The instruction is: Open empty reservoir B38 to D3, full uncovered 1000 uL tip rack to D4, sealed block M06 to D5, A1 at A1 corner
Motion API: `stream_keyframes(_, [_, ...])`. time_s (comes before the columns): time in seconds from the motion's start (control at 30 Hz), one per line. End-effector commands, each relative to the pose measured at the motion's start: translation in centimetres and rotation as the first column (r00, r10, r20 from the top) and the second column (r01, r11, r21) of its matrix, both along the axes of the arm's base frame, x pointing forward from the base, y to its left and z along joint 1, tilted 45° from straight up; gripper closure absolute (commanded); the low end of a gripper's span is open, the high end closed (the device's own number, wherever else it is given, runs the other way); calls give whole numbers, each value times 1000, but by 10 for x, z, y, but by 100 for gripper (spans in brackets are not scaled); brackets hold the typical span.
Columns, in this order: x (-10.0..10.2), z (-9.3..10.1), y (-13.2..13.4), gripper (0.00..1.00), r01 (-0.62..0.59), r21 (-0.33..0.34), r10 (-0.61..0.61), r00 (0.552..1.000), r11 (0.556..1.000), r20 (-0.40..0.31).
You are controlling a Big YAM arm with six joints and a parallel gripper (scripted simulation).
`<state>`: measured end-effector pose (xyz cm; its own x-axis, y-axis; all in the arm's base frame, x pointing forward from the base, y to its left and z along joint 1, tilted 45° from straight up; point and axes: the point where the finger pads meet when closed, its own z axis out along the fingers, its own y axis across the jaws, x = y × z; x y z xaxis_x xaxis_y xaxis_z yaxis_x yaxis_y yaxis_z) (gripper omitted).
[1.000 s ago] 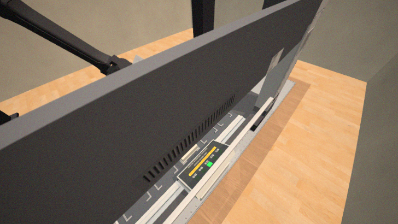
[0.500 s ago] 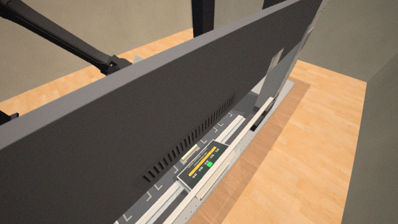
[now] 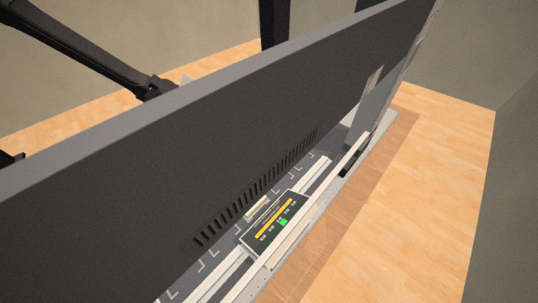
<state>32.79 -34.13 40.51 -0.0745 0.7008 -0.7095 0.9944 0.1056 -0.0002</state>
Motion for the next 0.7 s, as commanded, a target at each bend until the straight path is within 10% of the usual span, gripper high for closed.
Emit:
stream_keyframes(0.0, [2, -1, -9, 100, -2, -11, 2, 1000, 1000, 3])
stream_keyframes(0.67, [4, -21, -31, 100, -2, -12, 3, 1000, 1000, 3])
